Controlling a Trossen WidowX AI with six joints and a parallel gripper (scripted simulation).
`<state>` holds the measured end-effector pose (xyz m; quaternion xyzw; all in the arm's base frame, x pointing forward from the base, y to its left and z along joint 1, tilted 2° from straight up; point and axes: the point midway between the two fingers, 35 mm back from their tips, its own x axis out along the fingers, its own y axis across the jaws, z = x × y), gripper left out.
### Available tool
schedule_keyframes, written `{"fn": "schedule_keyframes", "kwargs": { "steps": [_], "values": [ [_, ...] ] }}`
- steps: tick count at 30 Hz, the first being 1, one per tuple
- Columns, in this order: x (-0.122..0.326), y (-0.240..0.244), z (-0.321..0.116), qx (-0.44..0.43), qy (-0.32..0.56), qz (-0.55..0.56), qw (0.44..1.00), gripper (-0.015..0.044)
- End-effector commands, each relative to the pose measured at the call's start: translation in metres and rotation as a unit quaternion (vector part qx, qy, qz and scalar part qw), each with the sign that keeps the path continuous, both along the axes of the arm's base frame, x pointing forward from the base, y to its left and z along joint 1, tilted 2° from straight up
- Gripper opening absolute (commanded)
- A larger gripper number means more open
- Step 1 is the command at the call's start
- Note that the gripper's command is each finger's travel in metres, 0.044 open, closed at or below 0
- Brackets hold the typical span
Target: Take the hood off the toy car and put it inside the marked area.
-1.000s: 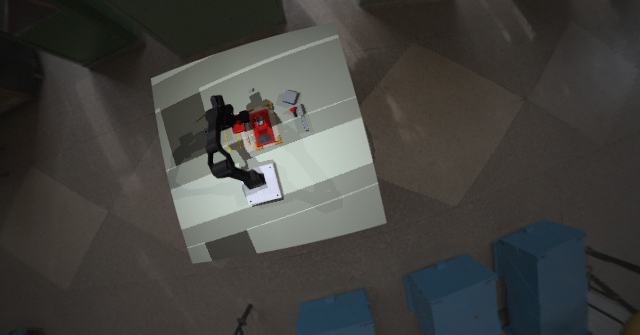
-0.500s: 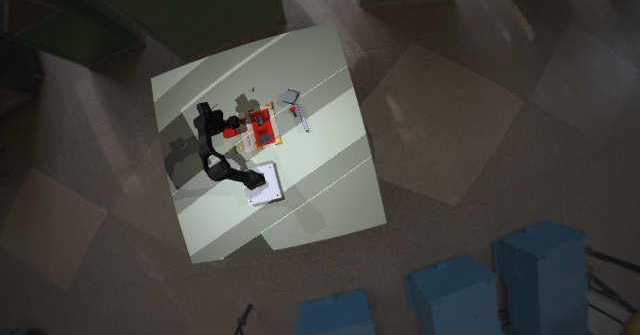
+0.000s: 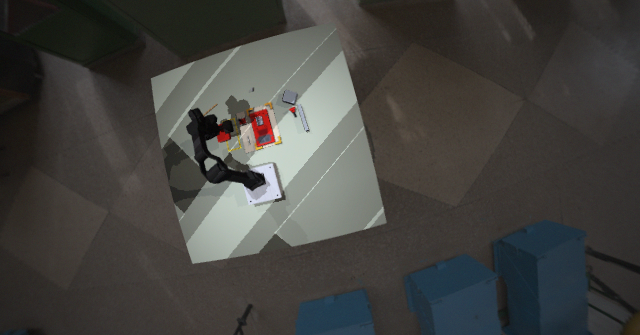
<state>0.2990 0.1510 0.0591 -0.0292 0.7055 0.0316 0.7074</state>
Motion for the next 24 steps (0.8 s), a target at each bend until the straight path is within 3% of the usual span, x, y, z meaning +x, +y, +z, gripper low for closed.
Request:
{"fn": "schedule_keyframes", "kwargs": {
  "steps": [1, 24],
  "values": [
    [0.000, 0.000, -0.002, 0.000, 0.000, -0.003, 1.000, 0.0000],
    [0.001, 0.001, -0.018, 0.000, 0.000, -0.003, 1.000, 0.0000]
  ]
}}
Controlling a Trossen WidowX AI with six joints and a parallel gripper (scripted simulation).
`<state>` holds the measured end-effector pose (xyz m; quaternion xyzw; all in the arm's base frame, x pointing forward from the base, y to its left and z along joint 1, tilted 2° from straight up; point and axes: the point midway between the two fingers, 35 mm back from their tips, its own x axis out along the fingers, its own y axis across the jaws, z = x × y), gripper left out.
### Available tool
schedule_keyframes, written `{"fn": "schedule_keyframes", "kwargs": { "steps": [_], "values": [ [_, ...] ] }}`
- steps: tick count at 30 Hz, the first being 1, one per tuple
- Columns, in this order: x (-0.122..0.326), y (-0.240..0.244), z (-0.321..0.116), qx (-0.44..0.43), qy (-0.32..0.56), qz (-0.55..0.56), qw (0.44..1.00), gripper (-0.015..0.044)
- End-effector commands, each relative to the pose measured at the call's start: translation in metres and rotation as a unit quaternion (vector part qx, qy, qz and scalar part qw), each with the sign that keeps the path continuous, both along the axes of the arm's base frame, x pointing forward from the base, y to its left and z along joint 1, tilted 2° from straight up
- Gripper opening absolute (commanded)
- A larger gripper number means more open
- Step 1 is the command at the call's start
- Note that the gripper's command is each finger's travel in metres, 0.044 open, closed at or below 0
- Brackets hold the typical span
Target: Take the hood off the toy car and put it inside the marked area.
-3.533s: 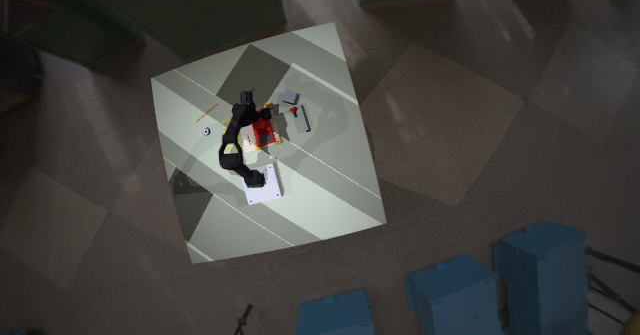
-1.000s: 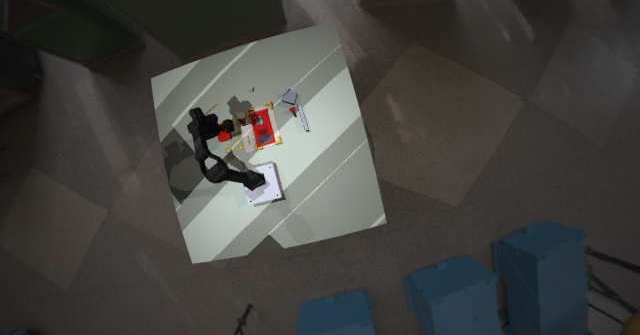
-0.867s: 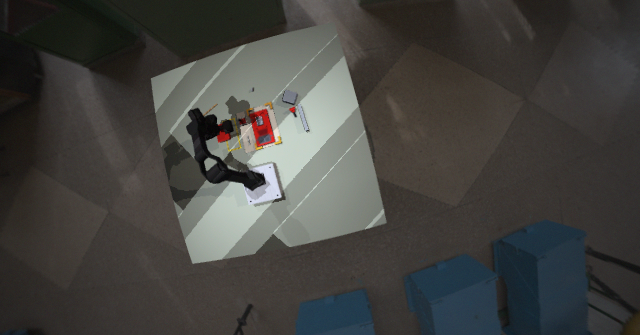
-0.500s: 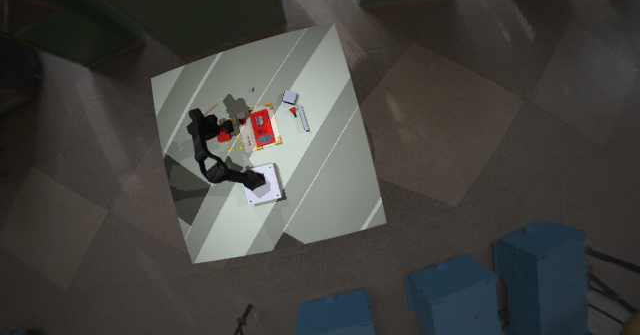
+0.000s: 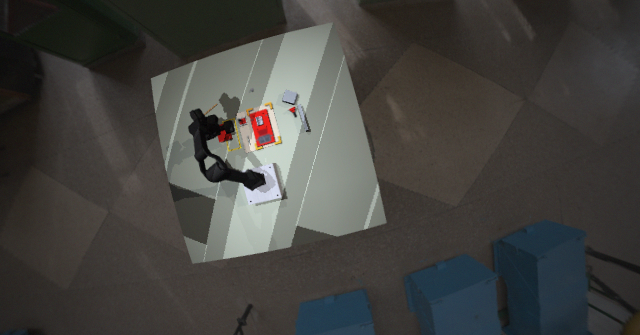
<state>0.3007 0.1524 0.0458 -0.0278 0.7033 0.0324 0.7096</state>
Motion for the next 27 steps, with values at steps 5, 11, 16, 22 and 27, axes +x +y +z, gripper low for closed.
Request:
{"fn": "schedule_keyframes", "kwargs": {
  "steps": [5, 11, 16, 22, 27],
  "values": [
    [0.000, 0.000, -0.008, -0.002, 0.003, -0.002, 1.000, 0.0000],
    [0.000, 0.000, -0.012, -0.002, 0.003, -0.002, 1.000, 0.0000],
    [0.000, 0.000, -0.016, -0.002, 0.003, -0.002, 1.000, 0.0000],
    [0.000, 0.000, -0.020, -0.002, 0.003, -0.002, 1.000, 0.0000],
    [0.000, 0.000, -0.024, -0.002, 0.003, -0.002, 1.000, 0.0000]
  ]
}}
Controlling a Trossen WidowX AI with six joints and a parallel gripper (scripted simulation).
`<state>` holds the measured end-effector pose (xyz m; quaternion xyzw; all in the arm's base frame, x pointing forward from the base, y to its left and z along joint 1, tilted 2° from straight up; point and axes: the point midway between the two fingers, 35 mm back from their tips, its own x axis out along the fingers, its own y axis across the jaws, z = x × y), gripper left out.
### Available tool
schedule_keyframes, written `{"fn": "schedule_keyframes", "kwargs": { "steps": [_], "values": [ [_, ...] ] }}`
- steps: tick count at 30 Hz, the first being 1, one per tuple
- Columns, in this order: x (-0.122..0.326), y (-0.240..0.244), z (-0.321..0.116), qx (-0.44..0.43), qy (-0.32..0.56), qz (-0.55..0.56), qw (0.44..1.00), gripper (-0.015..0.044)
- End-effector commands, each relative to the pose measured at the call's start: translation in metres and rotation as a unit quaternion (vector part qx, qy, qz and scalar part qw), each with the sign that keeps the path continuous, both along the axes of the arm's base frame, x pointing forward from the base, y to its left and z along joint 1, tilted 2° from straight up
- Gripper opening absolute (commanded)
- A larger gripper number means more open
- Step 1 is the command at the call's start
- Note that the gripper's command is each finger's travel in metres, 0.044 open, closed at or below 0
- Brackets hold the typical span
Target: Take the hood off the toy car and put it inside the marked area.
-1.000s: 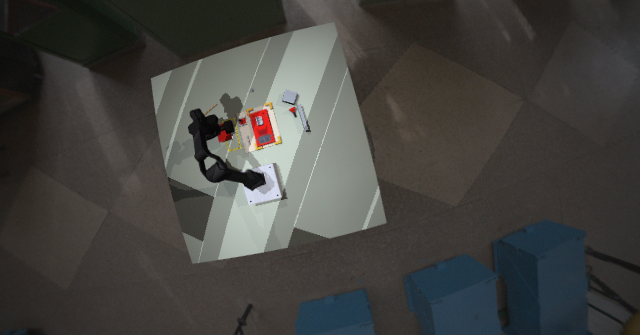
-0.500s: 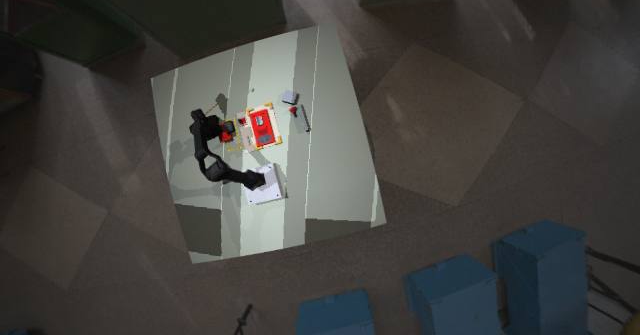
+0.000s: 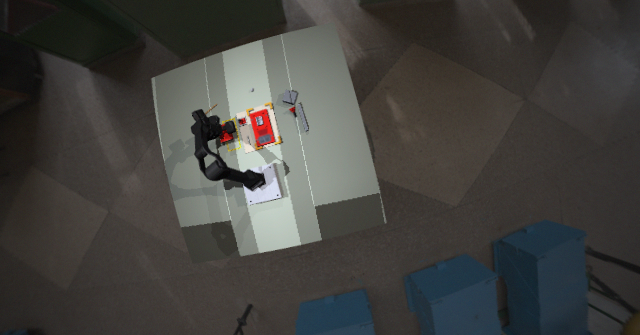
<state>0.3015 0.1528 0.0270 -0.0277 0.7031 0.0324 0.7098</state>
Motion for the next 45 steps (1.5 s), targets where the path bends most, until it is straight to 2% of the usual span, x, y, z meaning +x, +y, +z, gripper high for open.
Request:
{"fn": "schedule_keyframes", "kwargs": {
  "steps": [1, 45],
  "values": [
    [-0.001, -0.001, -0.006, -0.002, 0.003, -0.002, 1.000, 0.0000],
    [-0.003, -0.001, -0.036, -0.002, 0.004, -0.002, 1.000, 0.0000]
  ]
}}
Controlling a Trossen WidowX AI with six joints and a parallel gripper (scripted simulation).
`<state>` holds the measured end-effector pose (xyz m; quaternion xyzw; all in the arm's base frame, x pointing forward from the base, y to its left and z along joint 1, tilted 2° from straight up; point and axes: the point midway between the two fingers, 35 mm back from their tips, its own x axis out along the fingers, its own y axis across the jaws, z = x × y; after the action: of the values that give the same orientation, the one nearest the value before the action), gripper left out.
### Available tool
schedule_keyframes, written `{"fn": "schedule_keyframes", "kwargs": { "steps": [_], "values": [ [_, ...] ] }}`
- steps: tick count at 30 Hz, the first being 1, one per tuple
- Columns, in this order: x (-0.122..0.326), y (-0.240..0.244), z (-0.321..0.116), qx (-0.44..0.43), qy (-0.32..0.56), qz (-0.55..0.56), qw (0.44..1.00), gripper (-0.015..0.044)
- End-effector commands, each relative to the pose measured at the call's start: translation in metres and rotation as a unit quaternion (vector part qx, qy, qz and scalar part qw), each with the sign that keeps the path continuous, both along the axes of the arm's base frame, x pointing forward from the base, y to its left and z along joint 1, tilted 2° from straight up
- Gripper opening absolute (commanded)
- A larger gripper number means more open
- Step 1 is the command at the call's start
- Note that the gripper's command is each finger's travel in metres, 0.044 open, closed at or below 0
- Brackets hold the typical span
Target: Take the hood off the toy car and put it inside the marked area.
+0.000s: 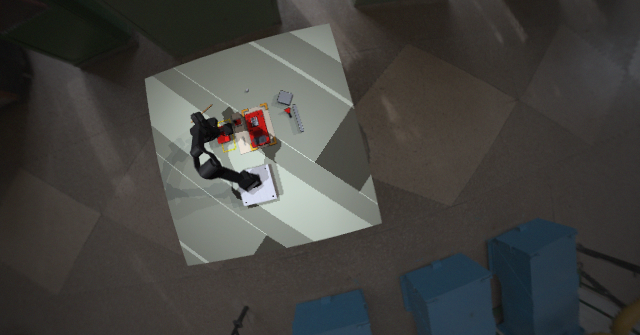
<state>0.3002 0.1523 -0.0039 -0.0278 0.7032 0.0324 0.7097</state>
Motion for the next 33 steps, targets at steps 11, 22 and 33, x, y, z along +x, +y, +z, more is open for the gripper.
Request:
{"fn": "schedule_keyframes", "kwargs": {
  "steps": [11, 22, 33],
  "values": [
    [-0.002, -0.001, -0.012, -0.002, 0.004, -0.002, 1.000, 0.0000],
    [-0.002, -0.001, -0.014, -0.002, 0.004, -0.002, 1.000, 0.0000],
    [-0.002, -0.001, -0.020, -0.002, 0.004, -0.002, 1.000, 0.0000]
  ]
}}
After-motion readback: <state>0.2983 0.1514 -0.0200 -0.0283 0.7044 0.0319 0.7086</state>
